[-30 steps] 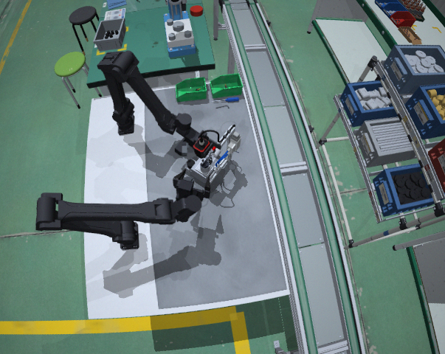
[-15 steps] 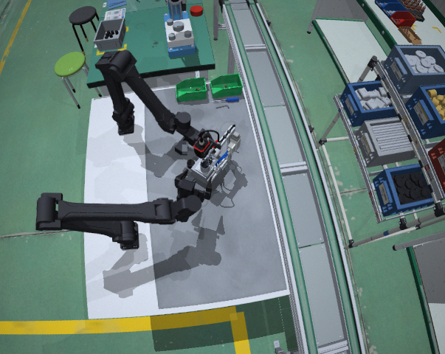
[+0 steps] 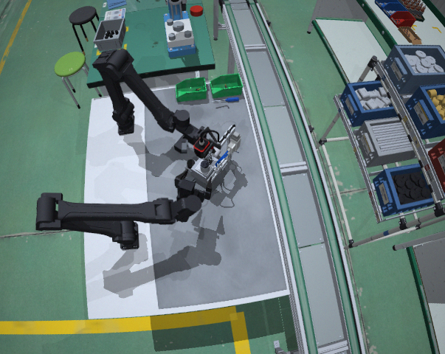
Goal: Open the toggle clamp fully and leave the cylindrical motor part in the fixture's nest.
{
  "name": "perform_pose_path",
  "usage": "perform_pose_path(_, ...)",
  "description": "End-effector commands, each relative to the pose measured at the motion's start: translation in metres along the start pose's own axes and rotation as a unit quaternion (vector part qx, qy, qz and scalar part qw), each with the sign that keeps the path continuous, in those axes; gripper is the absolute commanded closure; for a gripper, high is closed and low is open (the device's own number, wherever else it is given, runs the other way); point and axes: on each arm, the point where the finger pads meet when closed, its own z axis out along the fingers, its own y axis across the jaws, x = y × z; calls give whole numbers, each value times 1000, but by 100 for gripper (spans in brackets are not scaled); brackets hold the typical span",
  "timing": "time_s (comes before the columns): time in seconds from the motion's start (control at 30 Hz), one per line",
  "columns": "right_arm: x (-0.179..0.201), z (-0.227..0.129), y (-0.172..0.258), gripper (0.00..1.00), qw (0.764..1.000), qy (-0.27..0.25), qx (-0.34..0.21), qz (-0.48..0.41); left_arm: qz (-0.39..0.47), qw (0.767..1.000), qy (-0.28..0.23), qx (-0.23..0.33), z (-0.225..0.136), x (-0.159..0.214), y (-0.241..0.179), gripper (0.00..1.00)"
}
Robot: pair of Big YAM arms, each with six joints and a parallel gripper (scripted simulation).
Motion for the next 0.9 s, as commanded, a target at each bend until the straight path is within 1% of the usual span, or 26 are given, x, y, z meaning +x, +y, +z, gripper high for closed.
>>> perform_pose_path(0.0, -14, -1, -5, 0, 1000, -9, 4, -14, 4, 999, 1, 43, 0, 2, -37, 2)
perform_pose_path(0.1, -14, -1, -5, 0, 1000, -9, 4, -14, 4, 999, 1, 43, 0, 2, -37, 2)
perform_pose_path(0.23, -14, -1, -5, 0, 1000, -9, 4, -14, 4, 999, 1, 41, 2, 2, -35, 48)
perform_pose_path(0.3, -14, -1, -5, 0, 1000, -9, 4, -14, 4, 999, 1, 41, 2, 2, -35, 48)
perform_pose_path(0.4, -14, -1, -5, 0, 1000, -9, 4, -14, 6, 999, 1, 35, 6, 3, -30, 82)
perform_pose_path(0.43, -14, -1, -5, 0, 1000, -9, 4, -14, 5, 999, 1, 39, 7, 2, -35, 93)
perform_pose_path(0.47, -14, -1, -5, 0, 1000, -9, 4, -14, 4, 999, 1, 44, 7, 2, -39, 100)
perform_pose_path(0.6, -14, -1, -5, 0, 1000, -9, 4, -14, 2, 999, 0, 50, 7, 2, -42, 100)
perform_pose_path(0.87, -14, -1, -5, 0, 1000, -9, 4, -14, 3, 999, 0, 45, 10, 2, -38, 100)
